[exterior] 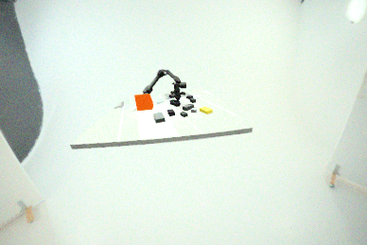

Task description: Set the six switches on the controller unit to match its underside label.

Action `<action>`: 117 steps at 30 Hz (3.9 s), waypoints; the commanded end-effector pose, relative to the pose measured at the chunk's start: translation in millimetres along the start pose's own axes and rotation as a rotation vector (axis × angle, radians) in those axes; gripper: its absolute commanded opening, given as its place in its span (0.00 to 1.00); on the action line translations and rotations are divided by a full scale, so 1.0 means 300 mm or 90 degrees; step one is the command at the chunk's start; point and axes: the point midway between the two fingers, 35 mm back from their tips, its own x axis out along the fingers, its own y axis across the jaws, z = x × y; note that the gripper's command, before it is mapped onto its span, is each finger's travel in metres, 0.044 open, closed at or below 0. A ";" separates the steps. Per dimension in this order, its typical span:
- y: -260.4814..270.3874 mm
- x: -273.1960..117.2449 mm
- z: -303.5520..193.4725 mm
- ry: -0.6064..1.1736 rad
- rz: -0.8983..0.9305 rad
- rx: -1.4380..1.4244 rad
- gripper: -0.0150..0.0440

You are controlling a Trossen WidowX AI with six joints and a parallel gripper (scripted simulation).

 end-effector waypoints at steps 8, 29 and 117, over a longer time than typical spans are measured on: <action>-0.001 -0.113 -0.001 0.000 0.000 0.002 0.25; 0.032 -0.160 0.164 -0.001 0.001 0.002 0.25; -0.141 -0.061 0.169 -0.003 0.131 0.002 0.25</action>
